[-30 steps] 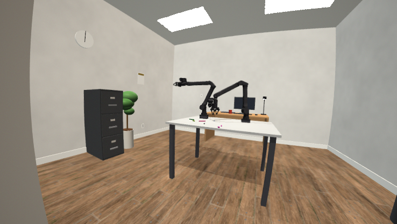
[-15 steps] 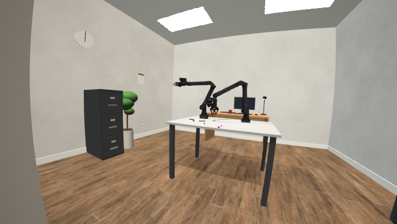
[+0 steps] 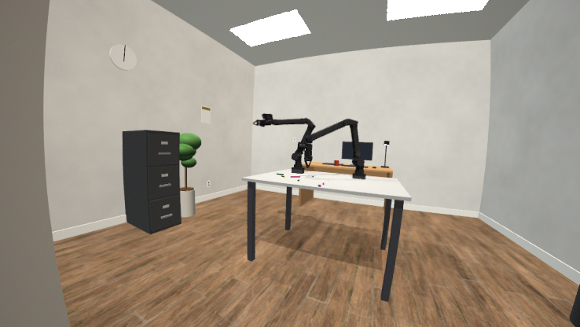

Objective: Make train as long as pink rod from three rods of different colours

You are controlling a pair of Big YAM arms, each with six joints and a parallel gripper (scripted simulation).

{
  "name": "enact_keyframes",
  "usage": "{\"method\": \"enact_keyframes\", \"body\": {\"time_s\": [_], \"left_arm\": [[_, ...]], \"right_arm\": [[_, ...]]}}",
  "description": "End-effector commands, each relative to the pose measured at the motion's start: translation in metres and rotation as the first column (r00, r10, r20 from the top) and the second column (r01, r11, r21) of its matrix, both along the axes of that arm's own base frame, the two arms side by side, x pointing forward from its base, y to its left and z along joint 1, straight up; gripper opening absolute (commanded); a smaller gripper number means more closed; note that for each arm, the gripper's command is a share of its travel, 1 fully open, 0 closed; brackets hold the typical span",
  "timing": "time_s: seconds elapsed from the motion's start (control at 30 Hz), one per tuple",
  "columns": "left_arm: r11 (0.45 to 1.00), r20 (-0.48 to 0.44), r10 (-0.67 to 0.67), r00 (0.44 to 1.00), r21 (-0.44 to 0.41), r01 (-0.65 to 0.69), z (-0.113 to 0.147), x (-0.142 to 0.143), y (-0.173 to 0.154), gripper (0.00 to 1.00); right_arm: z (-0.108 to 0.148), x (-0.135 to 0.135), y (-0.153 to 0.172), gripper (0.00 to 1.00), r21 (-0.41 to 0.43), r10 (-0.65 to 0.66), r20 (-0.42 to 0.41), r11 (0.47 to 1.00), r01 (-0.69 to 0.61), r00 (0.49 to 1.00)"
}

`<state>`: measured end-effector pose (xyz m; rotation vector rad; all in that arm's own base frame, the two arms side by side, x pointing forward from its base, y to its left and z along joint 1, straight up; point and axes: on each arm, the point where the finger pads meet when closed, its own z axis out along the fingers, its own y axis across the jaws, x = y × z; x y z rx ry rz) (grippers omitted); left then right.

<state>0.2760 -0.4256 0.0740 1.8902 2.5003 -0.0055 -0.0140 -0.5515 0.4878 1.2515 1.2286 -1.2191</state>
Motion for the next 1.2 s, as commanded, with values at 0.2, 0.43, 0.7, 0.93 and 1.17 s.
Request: {"method": "enact_keyframes", "body": {"time_s": [0.2,0.43,0.7,0.93,1.17], "left_arm": [[0.946,0.007,0.322,0.947,-0.022,-0.322,0.010,0.049,-0.021,1.00],[0.862,0.002,0.507,0.862,-0.024,-0.507,0.008,0.080,-0.024,1.00],[0.726,-0.004,0.688,0.726,-0.025,-0.688,0.004,0.115,-0.025,1.00],[0.574,-0.009,0.819,0.574,-0.024,-0.819,0.000,0.146,-0.023,1.00],[0.393,-0.014,0.919,0.393,-0.023,-0.919,-0.005,0.178,-0.019,1.00]], "right_arm": [[0.013,-0.003,0.007,1.00,-0.035,-0.003,0.008,0.999,0.004,1.000],[0.013,-0.003,0.007,1.00,-0.035,-0.003,0.008,0.999,0.004,1.000],[0.013,-0.003,0.007,1.00,-0.035,-0.003,0.008,0.999,0.004,1.000],[0.013,-0.003,0.007,1.00,-0.035,-0.003,0.008,0.999,0.004,1.000],[0.013,-0.003,0.007,1.00,-0.035,-0.003,0.008,0.999,0.004,1.000]]}}
